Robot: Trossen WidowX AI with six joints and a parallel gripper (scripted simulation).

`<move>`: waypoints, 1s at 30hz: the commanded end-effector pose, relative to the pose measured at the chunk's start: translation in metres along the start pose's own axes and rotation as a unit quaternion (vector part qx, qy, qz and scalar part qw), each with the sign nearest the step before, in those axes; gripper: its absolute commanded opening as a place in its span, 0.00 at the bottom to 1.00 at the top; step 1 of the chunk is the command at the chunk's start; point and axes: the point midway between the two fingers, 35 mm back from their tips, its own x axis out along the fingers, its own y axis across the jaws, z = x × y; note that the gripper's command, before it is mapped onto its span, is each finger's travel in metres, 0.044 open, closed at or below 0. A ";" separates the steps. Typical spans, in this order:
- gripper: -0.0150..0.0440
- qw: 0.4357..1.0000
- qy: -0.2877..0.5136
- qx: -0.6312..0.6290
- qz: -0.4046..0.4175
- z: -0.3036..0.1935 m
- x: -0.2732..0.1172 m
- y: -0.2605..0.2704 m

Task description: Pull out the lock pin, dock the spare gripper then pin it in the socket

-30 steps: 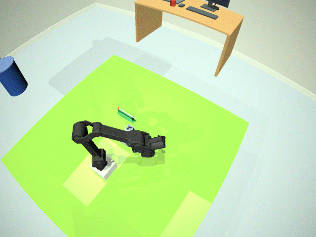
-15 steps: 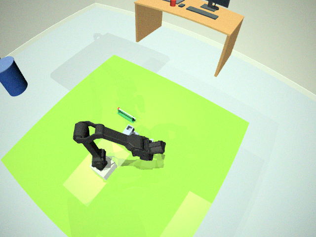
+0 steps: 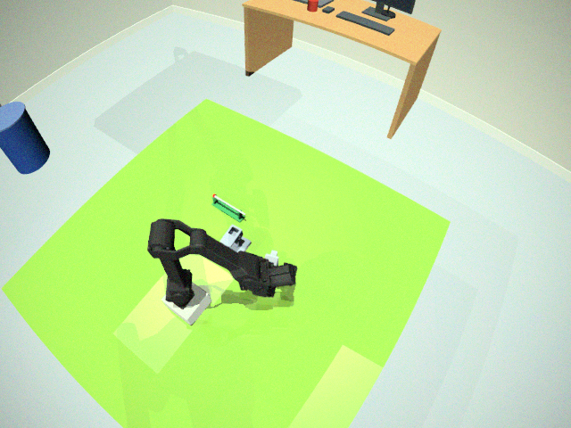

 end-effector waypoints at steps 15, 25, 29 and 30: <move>1.00 1.000 0.000 0.004 -0.003 0.023 0.022 -0.002; 1.00 1.000 -0.001 0.004 -0.003 0.035 0.034 -0.003; 1.00 1.000 -0.001 0.004 -0.003 0.039 0.038 -0.004; 1.00 1.000 -0.001 0.004 -0.003 0.040 0.039 -0.004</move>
